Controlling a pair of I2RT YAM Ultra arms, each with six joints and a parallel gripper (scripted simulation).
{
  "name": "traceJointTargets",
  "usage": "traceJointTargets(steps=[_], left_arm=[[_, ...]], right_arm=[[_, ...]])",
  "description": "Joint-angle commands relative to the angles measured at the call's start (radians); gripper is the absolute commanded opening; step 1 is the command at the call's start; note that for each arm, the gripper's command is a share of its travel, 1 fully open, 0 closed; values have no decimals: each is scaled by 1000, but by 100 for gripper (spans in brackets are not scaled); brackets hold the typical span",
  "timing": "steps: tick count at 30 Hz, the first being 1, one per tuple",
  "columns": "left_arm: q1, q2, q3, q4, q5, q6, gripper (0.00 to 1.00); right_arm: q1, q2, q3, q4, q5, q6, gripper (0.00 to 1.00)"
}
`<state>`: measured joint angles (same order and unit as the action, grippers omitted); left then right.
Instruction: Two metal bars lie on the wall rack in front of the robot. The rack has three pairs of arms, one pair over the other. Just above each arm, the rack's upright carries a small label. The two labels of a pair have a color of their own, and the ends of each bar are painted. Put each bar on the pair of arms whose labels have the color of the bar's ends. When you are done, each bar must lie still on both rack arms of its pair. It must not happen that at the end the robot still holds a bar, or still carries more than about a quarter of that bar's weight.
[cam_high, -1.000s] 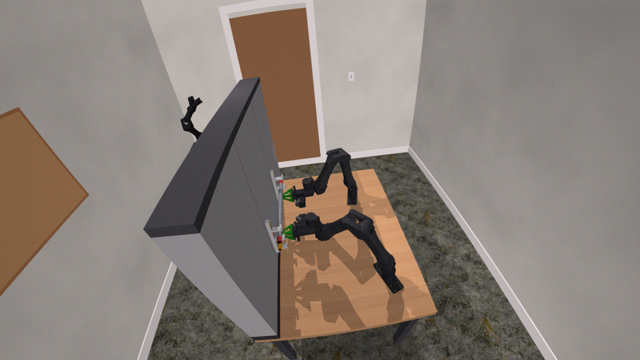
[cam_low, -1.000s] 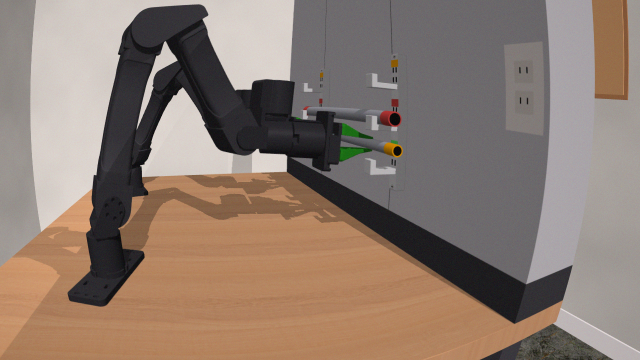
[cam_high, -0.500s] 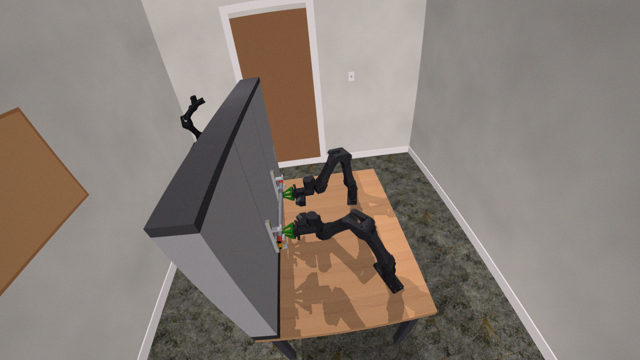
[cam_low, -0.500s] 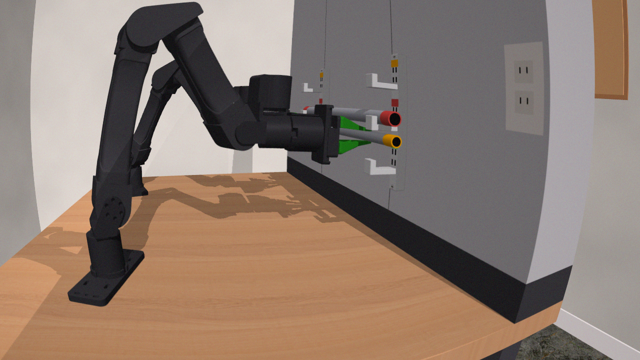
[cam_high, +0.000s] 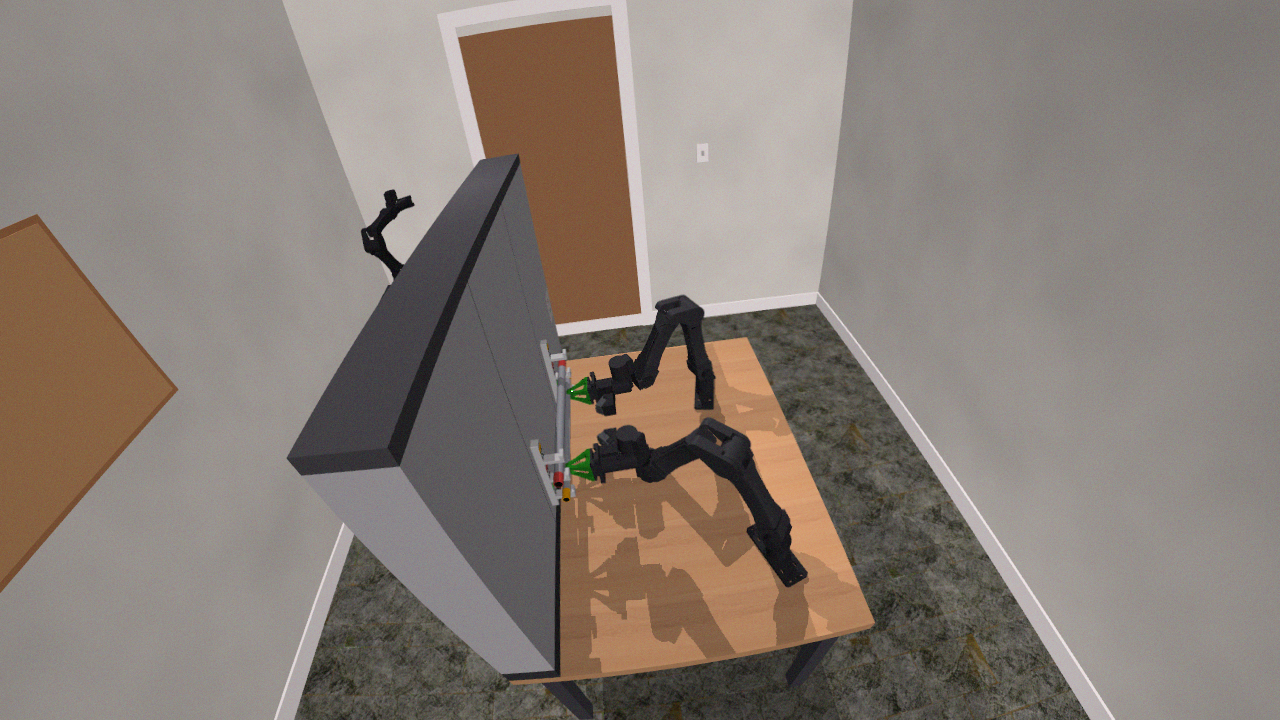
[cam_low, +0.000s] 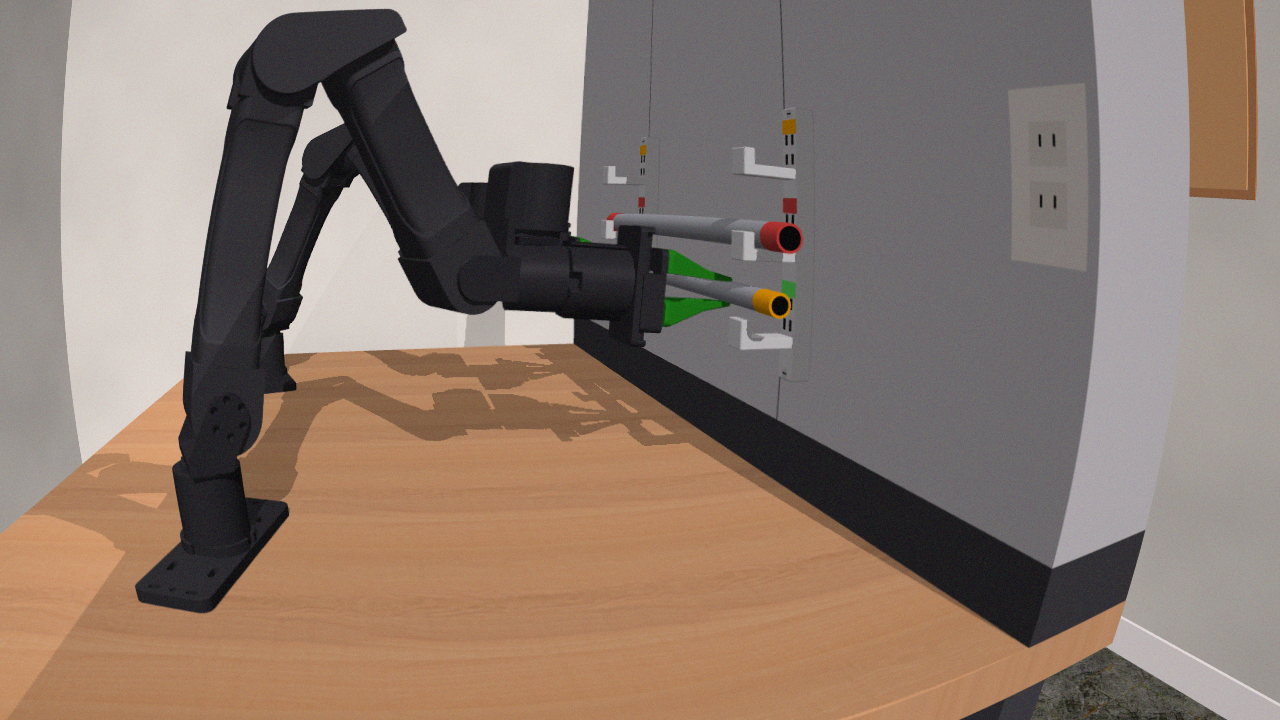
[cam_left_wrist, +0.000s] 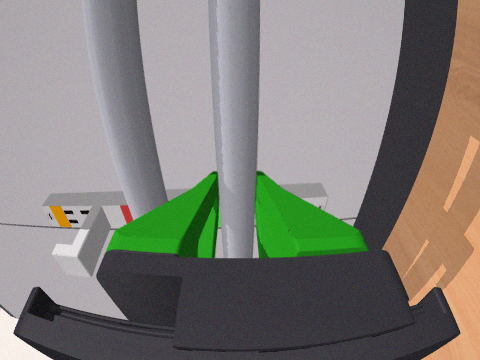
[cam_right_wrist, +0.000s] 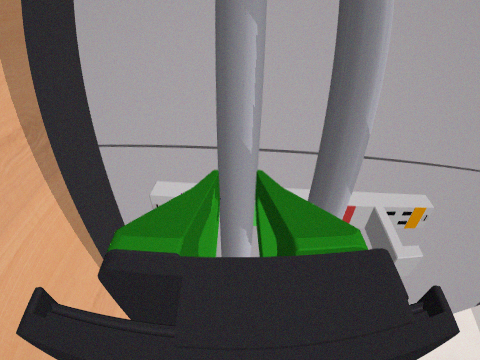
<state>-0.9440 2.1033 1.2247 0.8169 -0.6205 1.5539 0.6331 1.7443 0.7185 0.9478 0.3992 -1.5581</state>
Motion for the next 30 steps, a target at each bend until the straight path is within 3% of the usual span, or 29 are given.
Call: traceJointTargets(steps=[1,30], left_arm=[[-12,-43,-16,35,-15,18,0],[-46,-92,-112,82,-49,18,0]], right_arm=[[11,-53,-13,36,13,-10,0],[43,-114,-103,64,45,-10,0]])
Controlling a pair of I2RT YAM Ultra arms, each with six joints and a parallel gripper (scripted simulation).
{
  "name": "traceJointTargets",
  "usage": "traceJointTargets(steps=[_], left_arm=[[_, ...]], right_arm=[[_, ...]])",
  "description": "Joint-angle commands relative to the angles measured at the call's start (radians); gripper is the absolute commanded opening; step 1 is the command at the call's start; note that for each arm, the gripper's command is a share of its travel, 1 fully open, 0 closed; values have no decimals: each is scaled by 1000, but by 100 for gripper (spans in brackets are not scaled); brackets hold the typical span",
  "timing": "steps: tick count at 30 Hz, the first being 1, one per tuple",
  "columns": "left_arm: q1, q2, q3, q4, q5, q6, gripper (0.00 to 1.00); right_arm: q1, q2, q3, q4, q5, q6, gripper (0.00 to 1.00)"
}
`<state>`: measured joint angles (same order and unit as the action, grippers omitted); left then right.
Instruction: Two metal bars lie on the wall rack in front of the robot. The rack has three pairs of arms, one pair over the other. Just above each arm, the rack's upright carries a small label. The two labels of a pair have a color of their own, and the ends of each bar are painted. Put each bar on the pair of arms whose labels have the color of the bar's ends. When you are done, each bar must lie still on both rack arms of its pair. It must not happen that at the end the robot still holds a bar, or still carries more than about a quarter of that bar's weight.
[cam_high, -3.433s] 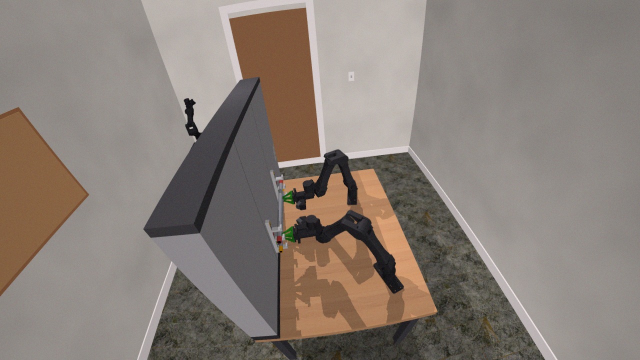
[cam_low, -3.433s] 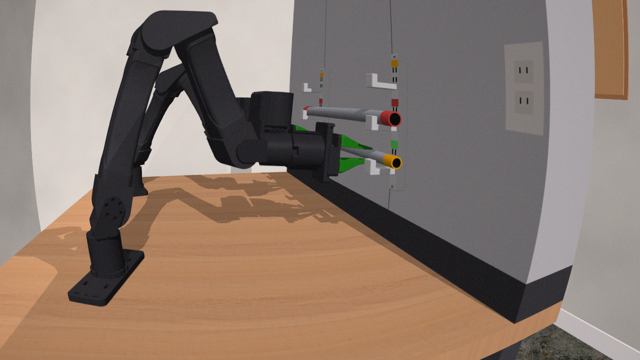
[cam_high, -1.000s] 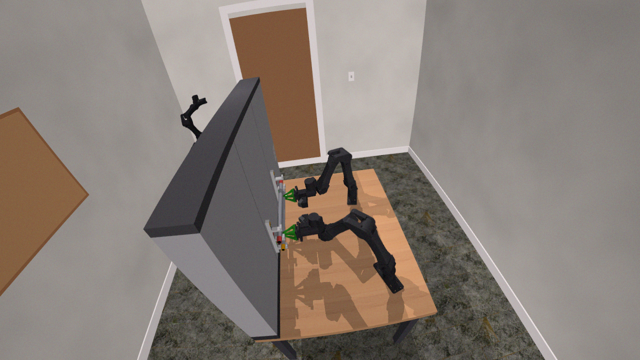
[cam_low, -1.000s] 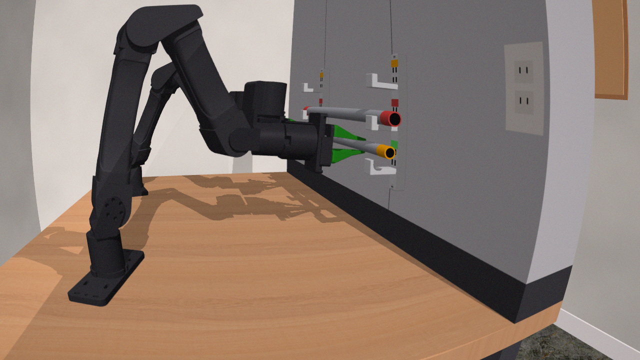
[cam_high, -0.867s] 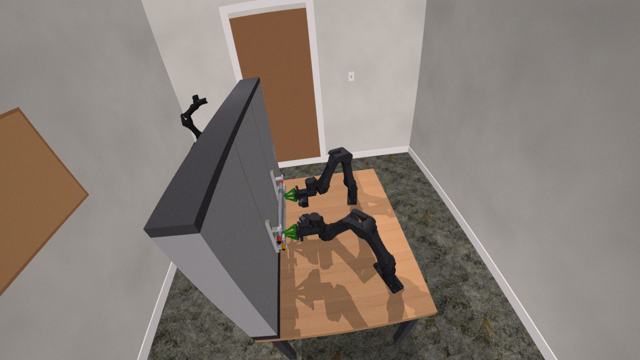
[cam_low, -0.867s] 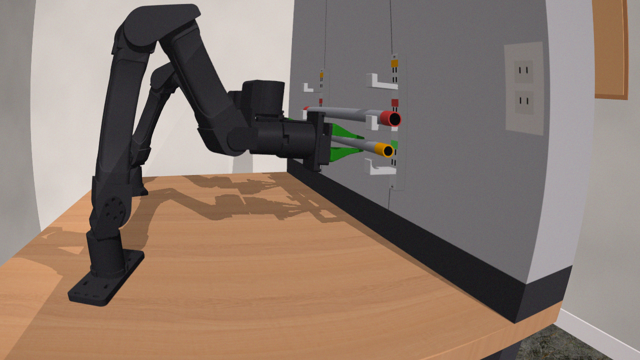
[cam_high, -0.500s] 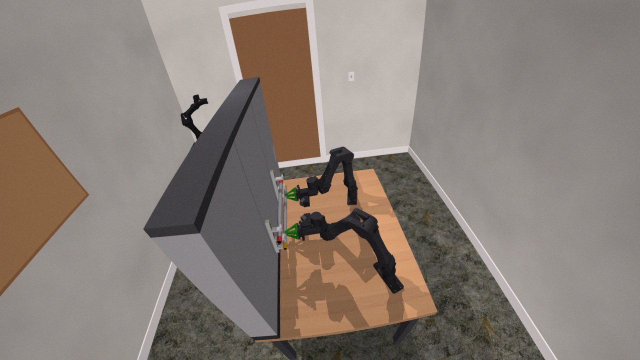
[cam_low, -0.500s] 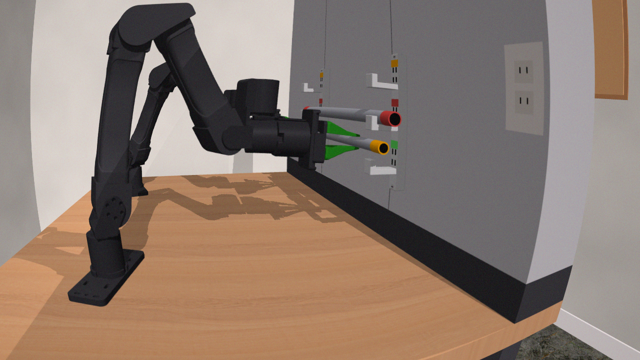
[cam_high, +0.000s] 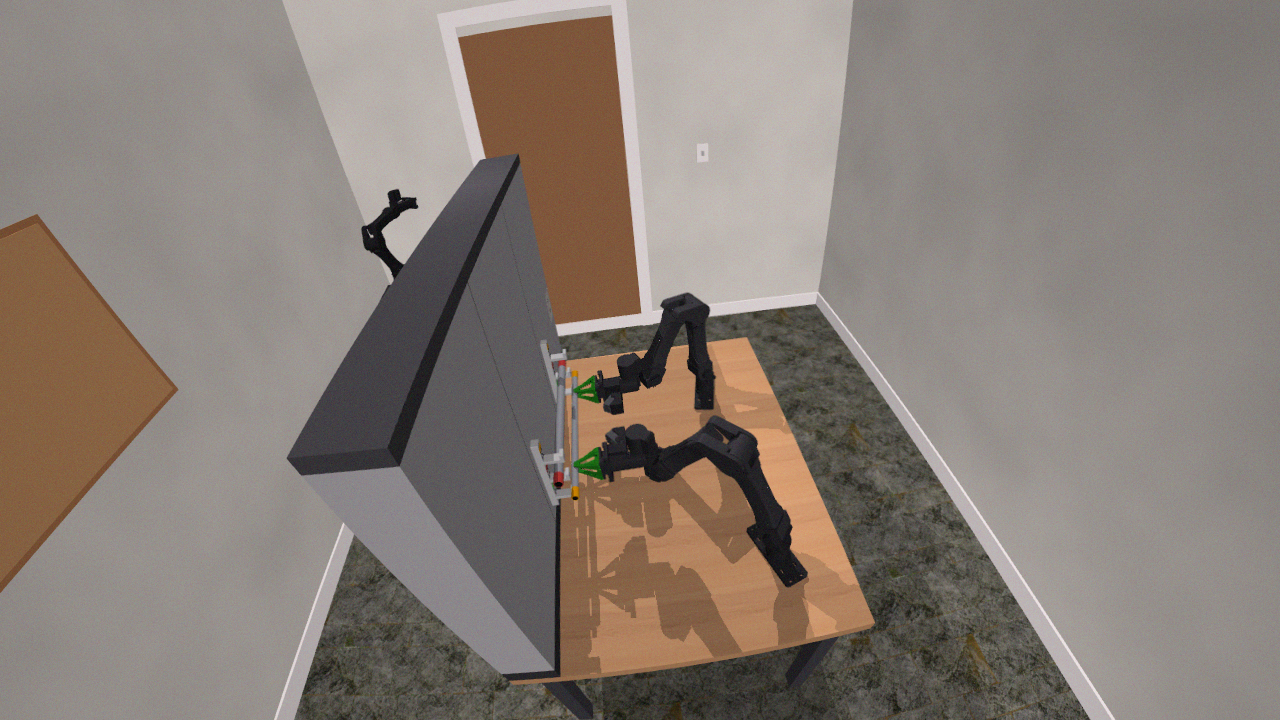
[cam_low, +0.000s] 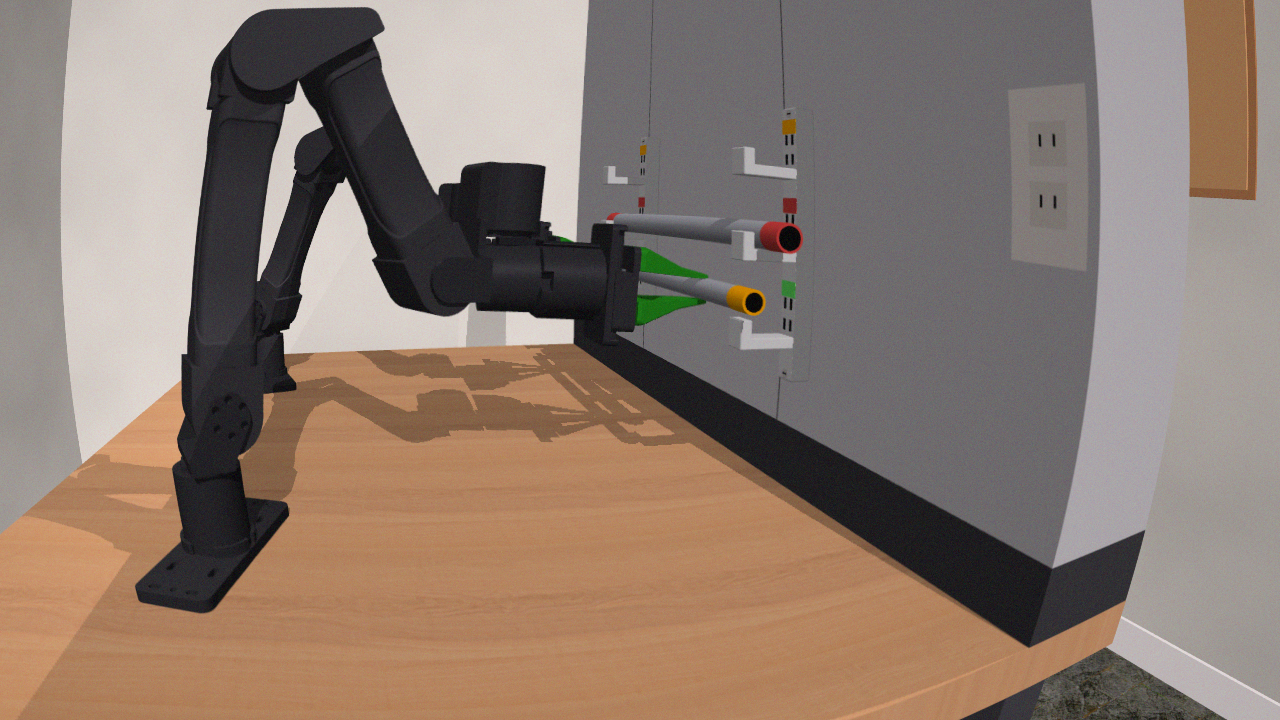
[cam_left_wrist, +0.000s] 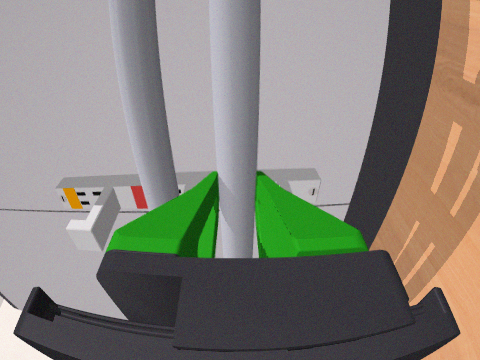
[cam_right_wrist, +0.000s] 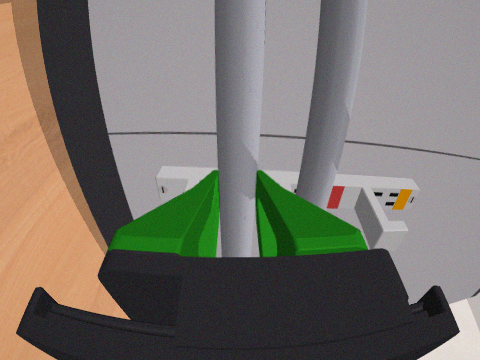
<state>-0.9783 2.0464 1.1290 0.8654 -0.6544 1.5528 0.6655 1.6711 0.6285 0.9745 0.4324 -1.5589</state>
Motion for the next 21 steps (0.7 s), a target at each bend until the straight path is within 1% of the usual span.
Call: traceJointTargets(steps=[1,21], left_arm=[[-12,-35,-16,34,-15,19,0],[-13,-101,23,-69,-15,21,0]], right_arm=[[11,-41,-13,38,12,-9,0],[11,-137,39,-107,12,-11,0]])
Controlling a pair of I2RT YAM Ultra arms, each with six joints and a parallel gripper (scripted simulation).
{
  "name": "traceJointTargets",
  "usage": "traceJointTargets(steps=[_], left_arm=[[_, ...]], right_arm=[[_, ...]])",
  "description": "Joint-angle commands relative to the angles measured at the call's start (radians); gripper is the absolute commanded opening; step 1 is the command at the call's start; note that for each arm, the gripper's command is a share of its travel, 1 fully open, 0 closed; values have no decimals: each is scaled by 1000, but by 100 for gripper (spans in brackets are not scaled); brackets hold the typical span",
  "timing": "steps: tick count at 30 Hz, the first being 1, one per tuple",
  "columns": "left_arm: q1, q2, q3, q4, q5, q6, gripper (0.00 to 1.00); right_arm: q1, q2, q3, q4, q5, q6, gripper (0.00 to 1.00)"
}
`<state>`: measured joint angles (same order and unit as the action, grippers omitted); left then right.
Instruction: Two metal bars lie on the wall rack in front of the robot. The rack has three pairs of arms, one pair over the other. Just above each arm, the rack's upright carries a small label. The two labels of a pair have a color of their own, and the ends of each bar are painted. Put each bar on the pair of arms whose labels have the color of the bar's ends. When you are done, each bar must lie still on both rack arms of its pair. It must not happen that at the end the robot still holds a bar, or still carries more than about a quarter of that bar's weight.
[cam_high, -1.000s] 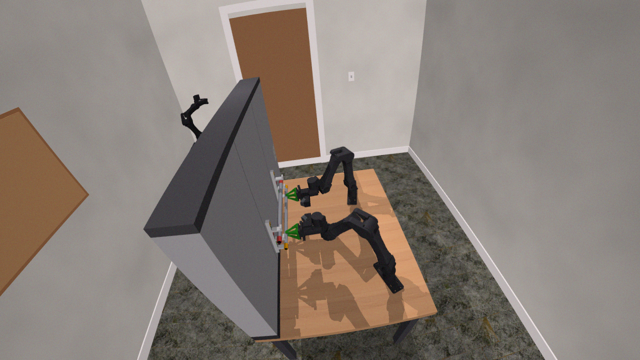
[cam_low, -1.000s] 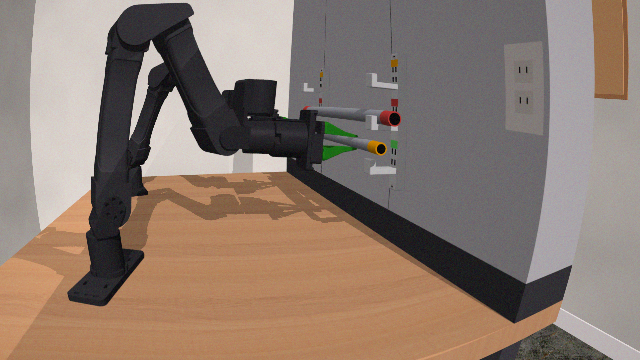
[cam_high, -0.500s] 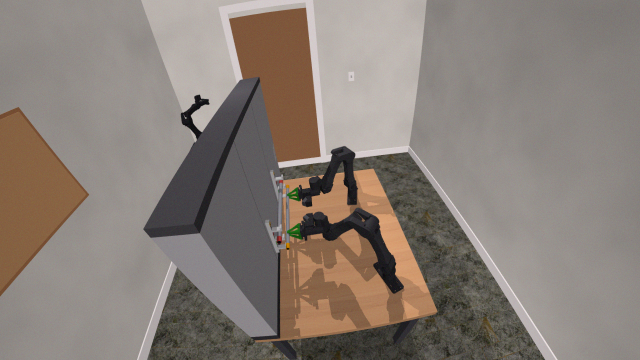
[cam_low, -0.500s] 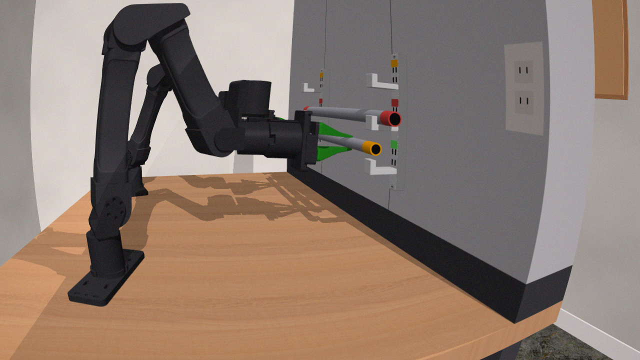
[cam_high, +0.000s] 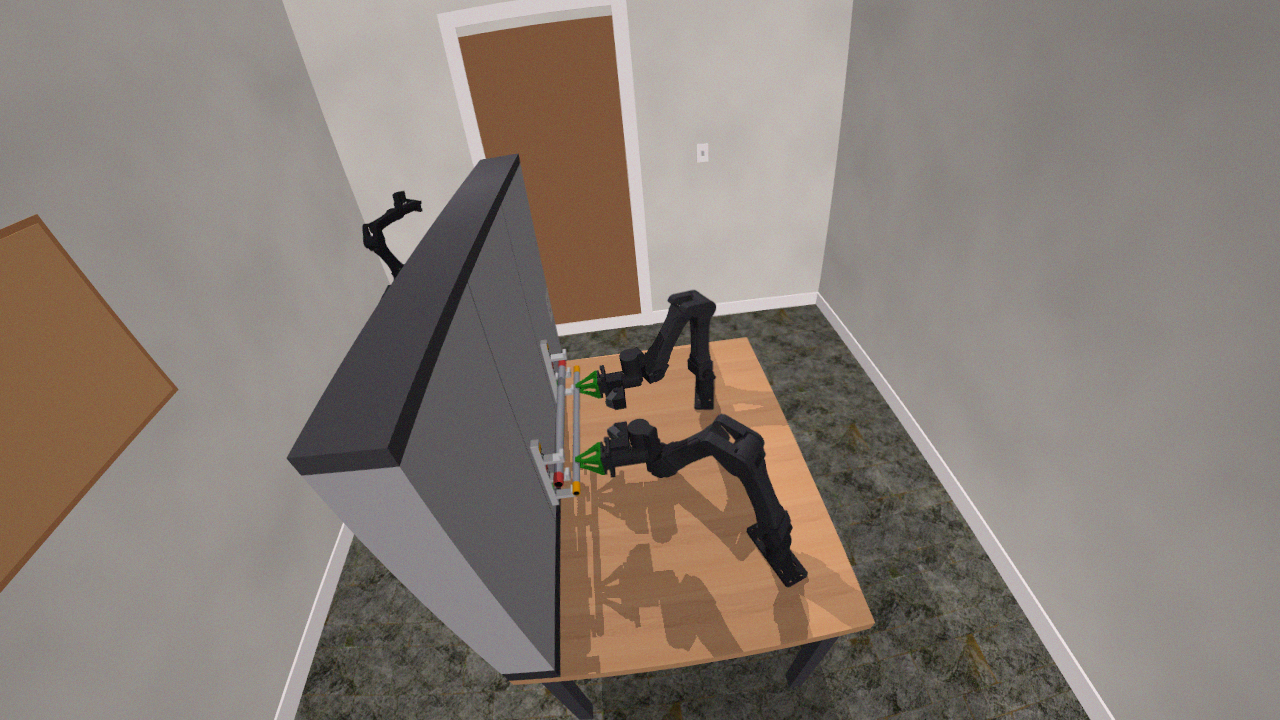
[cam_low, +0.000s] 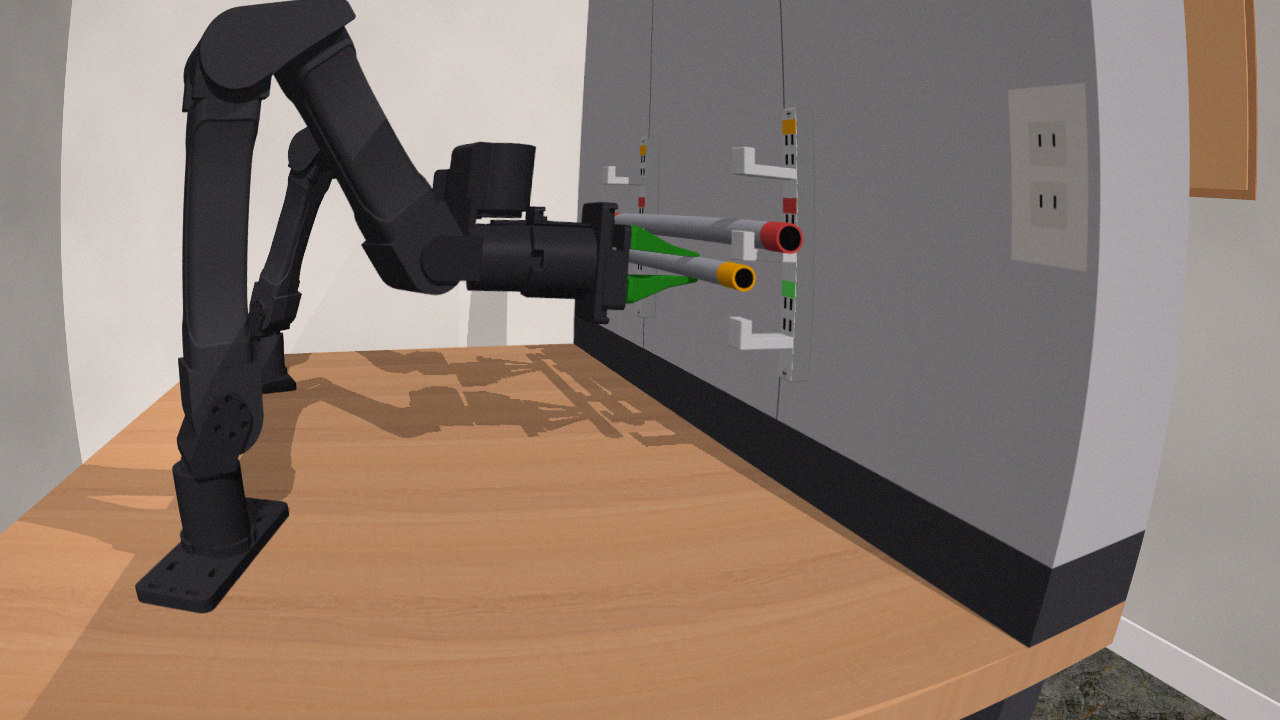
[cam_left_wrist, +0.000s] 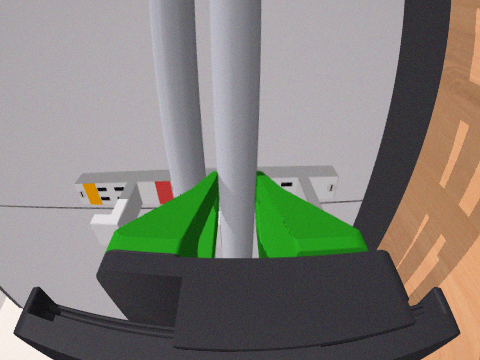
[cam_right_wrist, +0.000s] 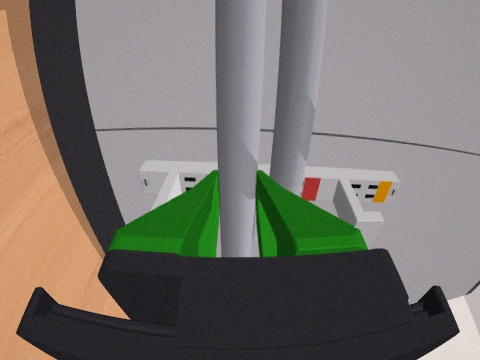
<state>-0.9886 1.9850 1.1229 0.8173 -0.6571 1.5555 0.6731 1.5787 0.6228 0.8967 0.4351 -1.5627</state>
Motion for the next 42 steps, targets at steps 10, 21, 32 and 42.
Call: traceJointTargets(steps=[10,21,32,42], left_arm=[[-3,-79,64,-94,-12,19,0],[-3,-106,100,-158,-13,19,0],[-3,-129,138,-218,-13,19,0],[-3,-151,184,-286,-13,19,0]], right_arm=[[4,-98,89,-126,10,-7,0],[4,-133,133,-206,10,-7,0],[4,-161,178,-279,10,-7,0],[4,-188,232,-360,9,-7,0]])
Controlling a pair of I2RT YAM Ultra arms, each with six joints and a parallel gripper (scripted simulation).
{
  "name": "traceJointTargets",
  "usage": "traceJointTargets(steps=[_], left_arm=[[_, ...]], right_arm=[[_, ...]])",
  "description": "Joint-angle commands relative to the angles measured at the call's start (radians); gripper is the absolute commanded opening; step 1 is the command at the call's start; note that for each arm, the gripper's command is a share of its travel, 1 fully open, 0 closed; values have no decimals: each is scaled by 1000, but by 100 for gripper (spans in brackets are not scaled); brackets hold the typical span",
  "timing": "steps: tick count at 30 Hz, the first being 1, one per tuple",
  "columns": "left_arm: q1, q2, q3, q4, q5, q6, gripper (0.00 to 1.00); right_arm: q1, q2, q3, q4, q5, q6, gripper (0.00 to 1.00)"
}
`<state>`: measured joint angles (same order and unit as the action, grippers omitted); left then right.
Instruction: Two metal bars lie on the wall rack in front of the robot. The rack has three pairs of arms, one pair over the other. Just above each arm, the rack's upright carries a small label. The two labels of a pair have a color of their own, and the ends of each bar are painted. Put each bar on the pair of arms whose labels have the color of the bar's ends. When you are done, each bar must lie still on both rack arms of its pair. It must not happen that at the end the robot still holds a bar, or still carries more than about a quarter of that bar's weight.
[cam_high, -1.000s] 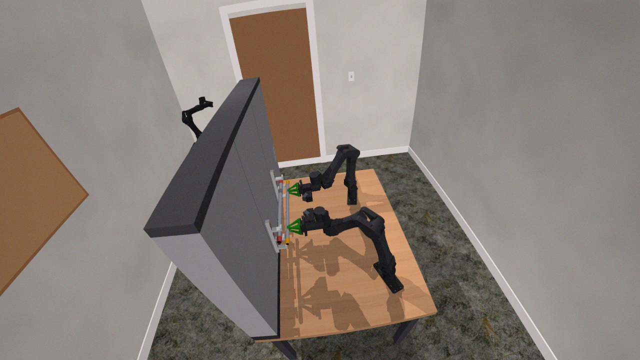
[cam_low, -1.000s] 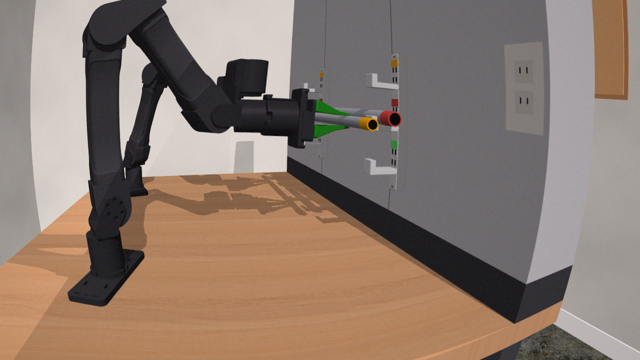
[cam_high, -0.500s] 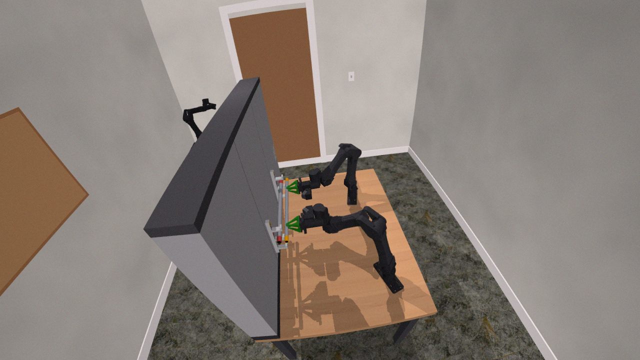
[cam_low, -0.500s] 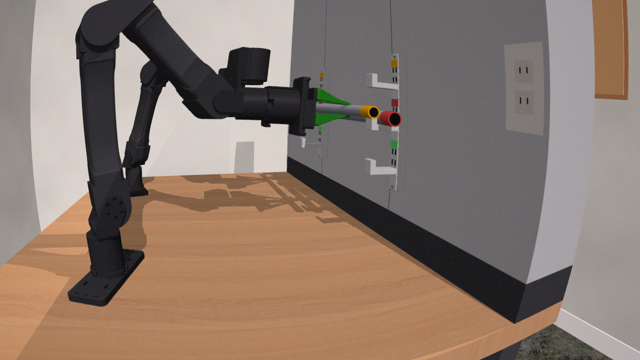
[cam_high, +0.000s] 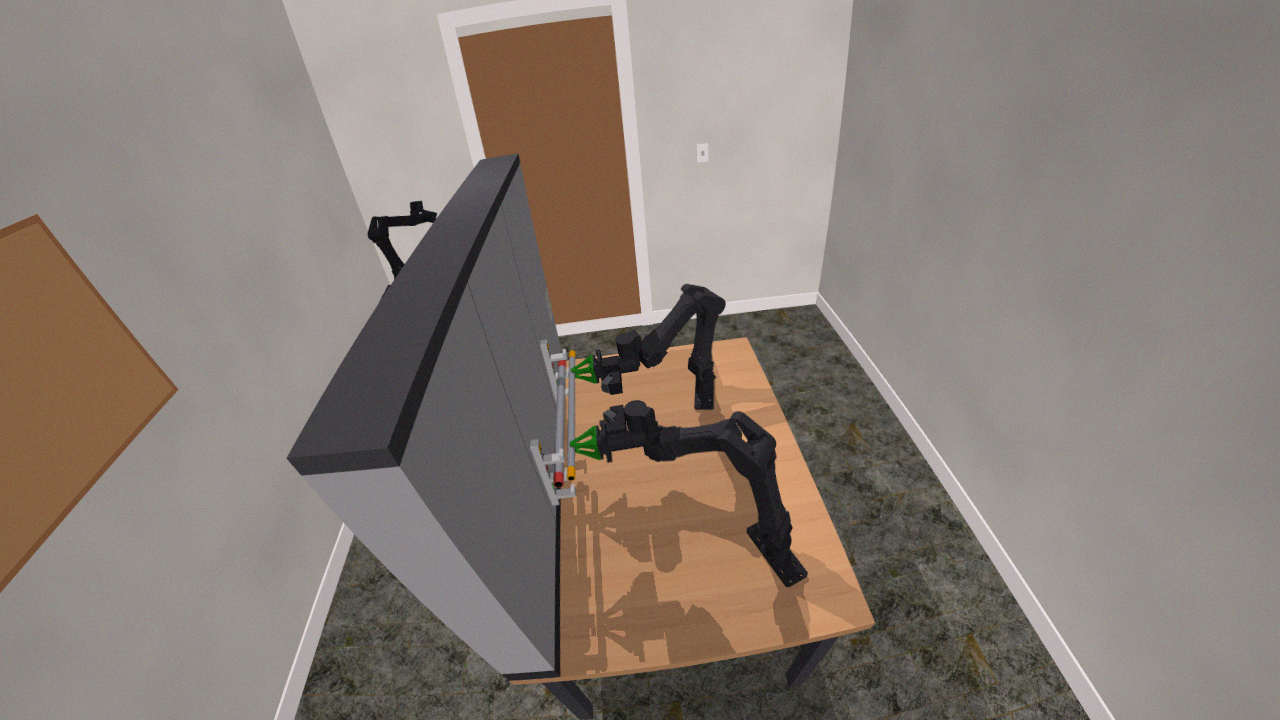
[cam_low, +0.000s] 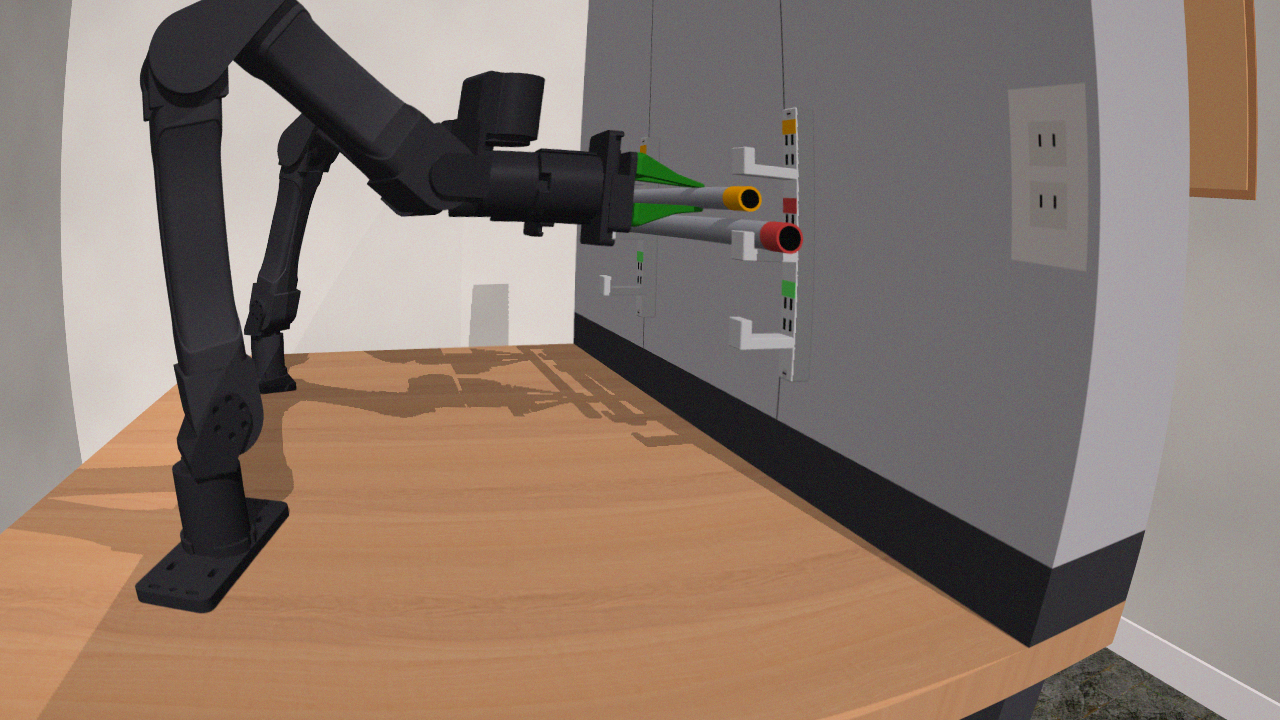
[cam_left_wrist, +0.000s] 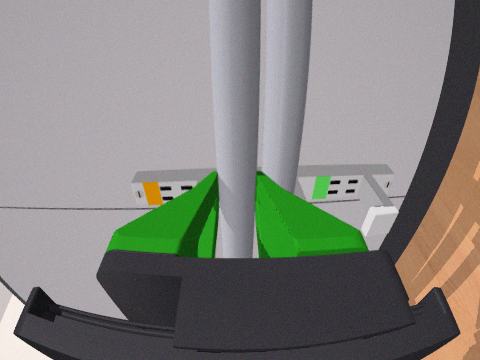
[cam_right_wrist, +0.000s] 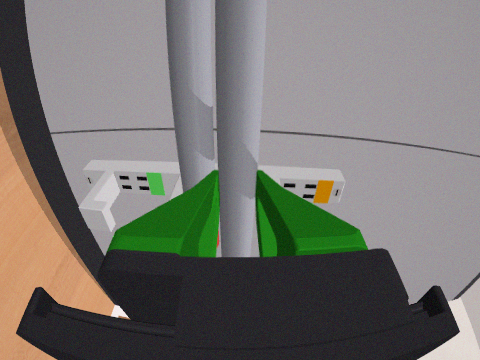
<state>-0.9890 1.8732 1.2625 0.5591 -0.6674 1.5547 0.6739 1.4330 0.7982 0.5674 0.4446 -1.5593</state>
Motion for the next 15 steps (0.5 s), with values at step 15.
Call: traceJointTargets(steps=[15], left_arm=[[-2,-60,110,-115,-4,20,0]], right_arm=[[3,-65,132,-129,0,-11,0]])
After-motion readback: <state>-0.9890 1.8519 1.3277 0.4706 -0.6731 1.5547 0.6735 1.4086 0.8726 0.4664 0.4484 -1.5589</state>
